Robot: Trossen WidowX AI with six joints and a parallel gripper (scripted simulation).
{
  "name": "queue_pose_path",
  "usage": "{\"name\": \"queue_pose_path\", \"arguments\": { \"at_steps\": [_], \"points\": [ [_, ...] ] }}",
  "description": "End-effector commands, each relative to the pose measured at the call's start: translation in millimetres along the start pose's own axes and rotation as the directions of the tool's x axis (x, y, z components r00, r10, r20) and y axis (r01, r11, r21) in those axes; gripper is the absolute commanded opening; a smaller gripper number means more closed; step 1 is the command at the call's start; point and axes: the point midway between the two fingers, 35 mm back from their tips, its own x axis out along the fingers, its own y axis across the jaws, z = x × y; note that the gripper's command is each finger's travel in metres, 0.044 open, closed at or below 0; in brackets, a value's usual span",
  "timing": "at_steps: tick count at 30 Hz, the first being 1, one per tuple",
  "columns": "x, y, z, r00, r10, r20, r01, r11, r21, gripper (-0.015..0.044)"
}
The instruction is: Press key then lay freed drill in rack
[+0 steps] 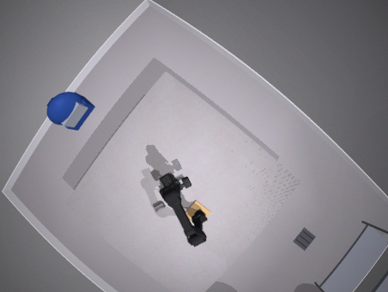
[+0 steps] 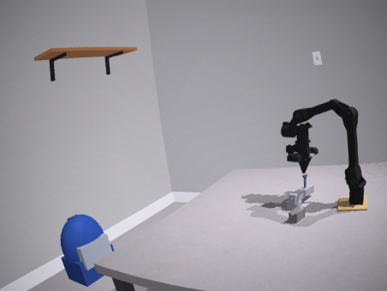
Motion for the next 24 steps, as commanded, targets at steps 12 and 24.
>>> {"name": "queue_pose_path", "arguments": {
  "at_steps": [12, 24],
  "points": [
    [6.6, 3.7, -9.2, 0.999, -0.028, -0.025, 0.026, 0.996, -0.084, 0.0000],
    [12.6, 4.7, -7.9, 0.999, -0.028, -0.025, 0.026, 0.996, -0.085, 0.0000]
  ]
}}
